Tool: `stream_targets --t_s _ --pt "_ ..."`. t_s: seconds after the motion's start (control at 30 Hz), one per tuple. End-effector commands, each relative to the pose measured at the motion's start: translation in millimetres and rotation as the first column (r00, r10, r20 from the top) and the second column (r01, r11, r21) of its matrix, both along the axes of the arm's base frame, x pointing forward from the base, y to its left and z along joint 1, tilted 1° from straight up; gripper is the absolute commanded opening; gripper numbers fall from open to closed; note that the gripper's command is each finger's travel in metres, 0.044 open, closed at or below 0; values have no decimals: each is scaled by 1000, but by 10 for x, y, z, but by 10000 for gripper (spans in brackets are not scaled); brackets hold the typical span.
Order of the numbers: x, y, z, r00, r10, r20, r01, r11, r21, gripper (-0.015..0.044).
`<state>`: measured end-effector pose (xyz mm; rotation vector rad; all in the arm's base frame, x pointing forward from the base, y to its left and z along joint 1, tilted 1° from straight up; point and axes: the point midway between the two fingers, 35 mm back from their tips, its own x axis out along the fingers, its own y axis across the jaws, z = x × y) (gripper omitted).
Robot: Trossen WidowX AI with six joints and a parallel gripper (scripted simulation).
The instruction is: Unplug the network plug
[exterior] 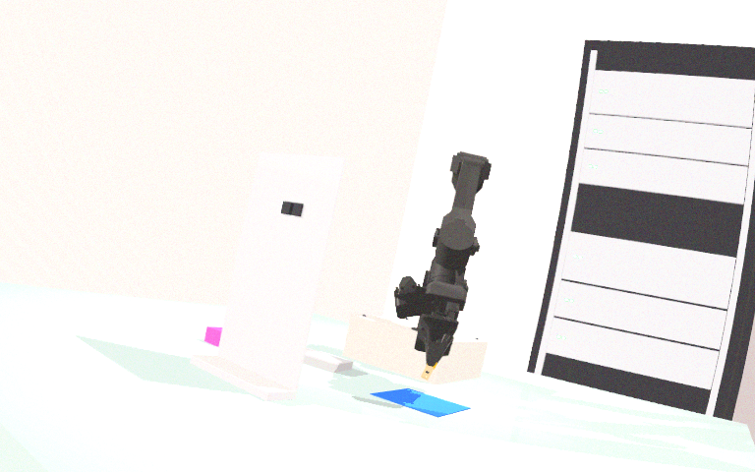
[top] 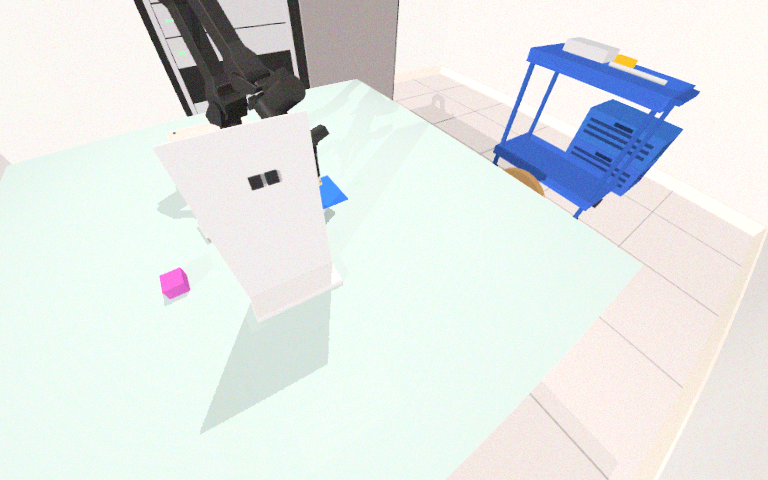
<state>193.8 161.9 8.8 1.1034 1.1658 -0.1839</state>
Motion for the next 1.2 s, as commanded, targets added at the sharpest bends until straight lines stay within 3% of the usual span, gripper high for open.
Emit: stream_targets --t_s 0.0,1.17 --pt "-2 -9 -55 1000 0 0 0 1000 -8 0" --pt "-29 -22 -338 1000 0 0 0 1000 -8 0"
